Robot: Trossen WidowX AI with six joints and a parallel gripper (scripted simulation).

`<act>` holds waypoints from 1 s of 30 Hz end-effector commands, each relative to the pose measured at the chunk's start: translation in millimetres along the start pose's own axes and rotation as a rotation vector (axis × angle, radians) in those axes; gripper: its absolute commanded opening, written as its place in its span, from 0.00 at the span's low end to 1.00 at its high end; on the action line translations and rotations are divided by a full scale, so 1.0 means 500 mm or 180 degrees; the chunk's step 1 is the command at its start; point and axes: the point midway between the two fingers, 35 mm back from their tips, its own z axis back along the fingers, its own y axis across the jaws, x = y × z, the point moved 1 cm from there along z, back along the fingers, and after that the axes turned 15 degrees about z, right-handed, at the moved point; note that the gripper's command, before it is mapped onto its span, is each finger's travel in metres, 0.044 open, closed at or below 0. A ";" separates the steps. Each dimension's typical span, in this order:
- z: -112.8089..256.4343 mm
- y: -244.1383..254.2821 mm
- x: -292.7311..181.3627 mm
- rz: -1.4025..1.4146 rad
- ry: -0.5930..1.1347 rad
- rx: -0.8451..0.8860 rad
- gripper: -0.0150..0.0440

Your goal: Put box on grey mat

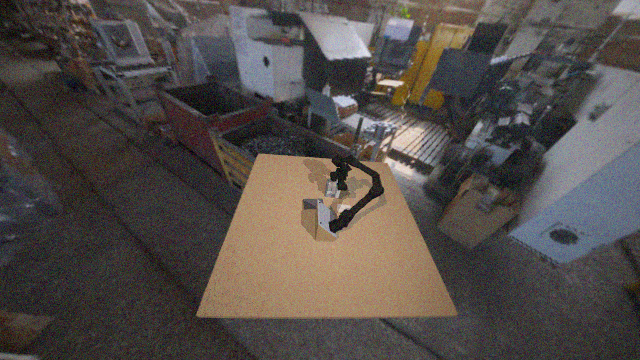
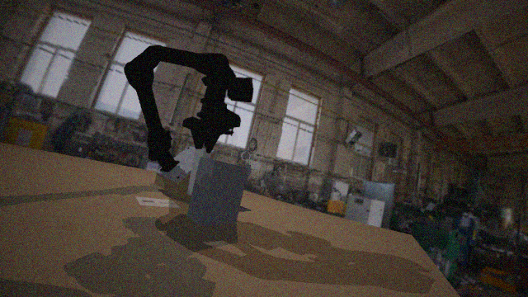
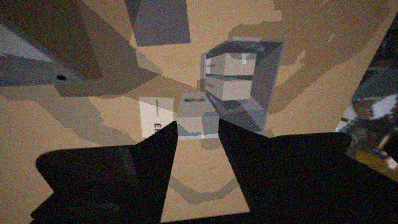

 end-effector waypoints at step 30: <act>-0.006 -0.086 -0.036 -0.0013 0.0011 -0.0004 0.52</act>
